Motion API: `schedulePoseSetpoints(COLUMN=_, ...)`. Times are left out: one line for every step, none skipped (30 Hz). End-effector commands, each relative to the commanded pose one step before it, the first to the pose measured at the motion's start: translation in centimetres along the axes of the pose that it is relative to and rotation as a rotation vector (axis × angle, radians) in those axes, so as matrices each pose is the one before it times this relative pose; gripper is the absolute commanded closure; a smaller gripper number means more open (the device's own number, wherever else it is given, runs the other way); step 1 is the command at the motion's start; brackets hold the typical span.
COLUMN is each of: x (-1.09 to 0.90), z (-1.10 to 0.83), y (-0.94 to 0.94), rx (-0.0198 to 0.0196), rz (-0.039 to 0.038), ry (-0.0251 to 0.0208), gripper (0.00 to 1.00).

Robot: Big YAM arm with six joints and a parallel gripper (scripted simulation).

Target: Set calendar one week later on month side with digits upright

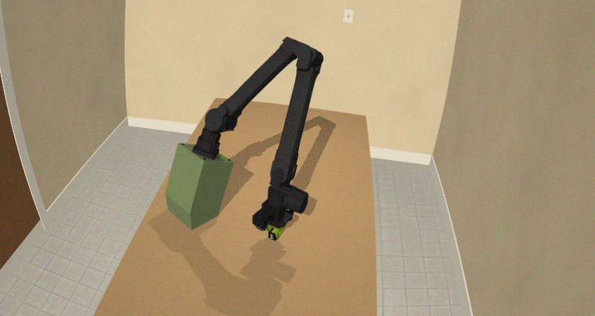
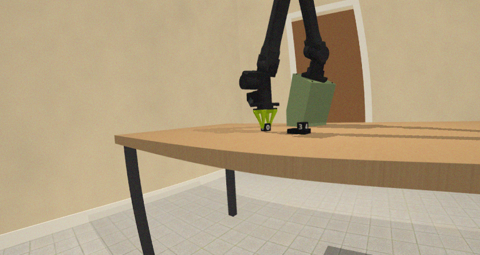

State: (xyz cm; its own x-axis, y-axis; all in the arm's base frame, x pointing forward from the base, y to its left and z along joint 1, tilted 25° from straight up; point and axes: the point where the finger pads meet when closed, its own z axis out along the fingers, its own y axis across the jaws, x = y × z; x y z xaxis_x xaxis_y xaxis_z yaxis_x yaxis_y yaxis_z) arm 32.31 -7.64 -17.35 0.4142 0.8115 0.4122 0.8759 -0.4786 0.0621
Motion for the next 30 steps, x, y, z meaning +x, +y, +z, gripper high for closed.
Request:
schedulePoseSetpoints(x=0.015, z=0.104, y=-0.17, rx=-0.0005, rz=-0.00846, ry=-0.0042, gripper=0.75)
schedulePoseSetpoints(x=-0.017, z=0.0, y=-0.016, rx=-0.00013, rz=-0.0004, ry=-0.00002, gripper=0.75)
schedulePoseSetpoints(x=-0.02, z=0.0, y=-0.019, rx=-0.00016, rz=-0.00047, ry=-0.00002, gripper=0.75)
schedulePoseSetpoints(x=-0.022, z=0.0, y=-0.021, rx=-0.00017, rz=-0.00053, ry=-0.00003, gripper=0.75)
schedulePoseSetpoints(x=-0.025, z=0.0, y=-0.045, rx=0.00073, rz=-0.00015, ry=-0.00008, gripper=0.75)
schedulePoseSetpoints(x=-0.025, z=0.0, y=-0.055, rx=0.00112, rz=0.00003, ry=-0.00009, gripper=0.75)
schedulePoseSetpoints(x=-0.023, z=0.0, y=-0.038, rx=0.00052, rz=-0.00022, ry=-0.00006, gripper=0.75)
schedulePoseSetpoints(x=-0.02, z=0.0, y=-0.025, rx=0.00008, rz=-0.00022, ry=-0.00003, gripper=0.75)
schedulePoseSetpoints(x=-0.017, z=0.0, y=-0.016, rx=-0.00014, rz=0.00017, ry=-0.00002, gripper=0.75)
schedulePoseSetpoints(x=-0.013, z=0.0, y=-0.005, rx=-0.00021, rz=0.0004, ry=-0.00001, gripper=0.75)
schedulePoseSetpoints(x=-0.01, z=0.0, y=-0.019, rx=0.0006, rz=0.00071, ry=-0.00004, gripper=0.75)
schedulePoseSetpoints(x=-0.006, z=0.0, y=-0.022, rx=0.00077, rz=0.00063, ry=-0.00005, gripper=0.75)
schedulePoseSetpoints(x=-0.002, z=0.0, y=-0.002, rx=0.00002, rz=0.00019, ry=0.0, gripper=0.75)
schedulePoseSetpoints(x=0.0, z=0.0, y=0.0, rx=0.0, rz=0.0, ry=0.0, gripper=0.75)
schedulePoseSetpoints(x=0.0, z=0.0, y=0.0, rx=0.0, rz=0.0, ry=0.0, gripper=0.75)
schedulePoseSetpoints(x=0.003, z=-0.001, y=0.063, rx=-0.00093, rz=-0.00009, ry=0.00005, gripper=0.75)
schedulePoseSetpoints(x=0.005, z=-0.001, y=0.09, rx=-0.00134, rz=-0.00057, ry=0.00007, gripper=0.75)
schedulePoseSetpoints(x=0.005, z=-0.001, y=0.092, rx=-0.00137, rz=-0.00061, ry=0.00007, gripper=0.75)
schedulePoseSetpoints(x=0.002, z=0.0, y=0.038, rx=-0.00056, rz=-0.00025, ry=0.00003, gripper=0.75)
schedulePoseSetpoints(x=0.0, z=0.0, y=0.001, rx=-0.00002, rz=-0.00001, ry=0.0, gripper=0.75)
schedulePoseSetpoints(x=0.0, z=0.0, y=0.0, rx=0.00001, rz=0.0, ry=0.0, gripper=0.75)
schedulePoseSetpoints(x=0.0, z=0.0, y=0.0, rx=0.0, rz=0.0, ry=0.0, gripper=0.75)
schedulePoseSetpoints(x=0.0, z=0.0, y=0.0, rx=0.0, rz=0.0, ry=0.0, gripper=0.75)
schedulePoseSetpoints(x=0.0, z=0.0, y=0.0, rx=0.0, rz=0.0, ry=0.0, gripper=0.75)
schedulePoseSetpoints(x=0.0, z=0.0, y=0.0, rx=0.00001, rz=0.0, ry=0.0, gripper=0.75)
schedulePoseSetpoints(x=0.0, z=0.0, y=0.0, rx=0.0, rz=0.0, ry=0.0, gripper=0.75)
schedulePoseSetpoints(x=0.0, z=0.0, y=0.0, rx=-0.00001, rz=0.0, ry=0.0, gripper=0.75)
schedulePoseSetpoints(x=0.0, z=0.0, y=0.0, rx=0.0, rz=0.0, ry=0.0, gripper=0.75)
schedulePoseSetpoints(x=0.0, z=0.0, y=0.0, rx=0.0, rz=0.0, ry=0.0, gripper=0.75)
schedulePoseSetpoints(x=0.0, z=0.0, y=0.0, rx=0.0, rz=0.0, ry=0.0, gripper=0.75)
